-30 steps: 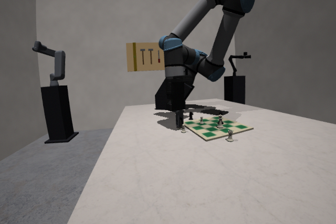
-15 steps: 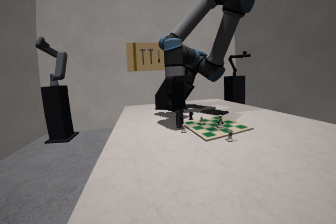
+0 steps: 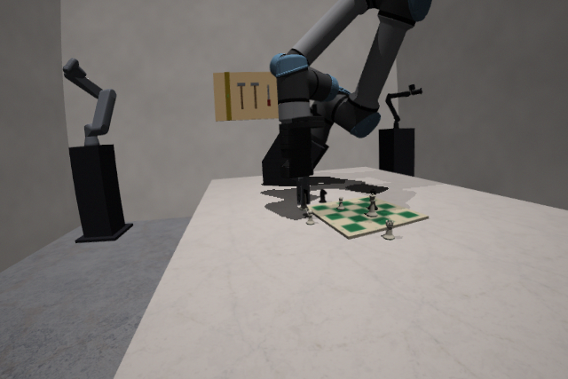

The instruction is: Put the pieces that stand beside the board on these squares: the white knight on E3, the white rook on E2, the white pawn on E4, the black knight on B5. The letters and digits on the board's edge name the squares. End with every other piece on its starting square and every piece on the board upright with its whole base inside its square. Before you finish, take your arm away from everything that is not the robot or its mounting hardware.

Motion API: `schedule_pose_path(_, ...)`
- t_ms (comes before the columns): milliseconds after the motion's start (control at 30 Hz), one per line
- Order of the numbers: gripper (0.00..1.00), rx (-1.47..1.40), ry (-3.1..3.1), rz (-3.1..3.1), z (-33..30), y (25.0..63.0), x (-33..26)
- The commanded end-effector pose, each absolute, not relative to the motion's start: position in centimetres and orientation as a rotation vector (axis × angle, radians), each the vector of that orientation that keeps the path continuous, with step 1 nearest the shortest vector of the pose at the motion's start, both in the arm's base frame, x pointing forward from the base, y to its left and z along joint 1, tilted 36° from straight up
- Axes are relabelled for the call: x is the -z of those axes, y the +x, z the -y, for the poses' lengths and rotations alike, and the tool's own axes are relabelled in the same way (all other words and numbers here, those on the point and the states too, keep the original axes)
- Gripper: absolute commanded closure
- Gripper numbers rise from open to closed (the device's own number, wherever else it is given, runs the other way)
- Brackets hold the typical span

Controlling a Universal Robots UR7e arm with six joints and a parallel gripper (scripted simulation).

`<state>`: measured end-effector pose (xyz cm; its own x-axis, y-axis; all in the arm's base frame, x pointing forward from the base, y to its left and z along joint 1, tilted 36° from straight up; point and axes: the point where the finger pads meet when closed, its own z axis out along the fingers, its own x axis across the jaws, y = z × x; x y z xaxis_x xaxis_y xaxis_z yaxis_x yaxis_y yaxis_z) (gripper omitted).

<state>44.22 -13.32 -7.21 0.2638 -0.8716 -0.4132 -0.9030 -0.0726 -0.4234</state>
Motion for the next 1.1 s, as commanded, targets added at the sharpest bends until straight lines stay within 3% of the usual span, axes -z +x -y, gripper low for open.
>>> schedule_pose_path(0, 1.0, -0.066, -1.934, -1.601, 14.3, 43.6, 5.6)
schedule_pose_path(367, 1.0, -0.066, -1.934, -1.601, 16.8, 41.8, 1.5)
schedule_pose_path(1067, 1.0, -0.067, -1.931, -1.604, 16.9, 41.5, 0.8)
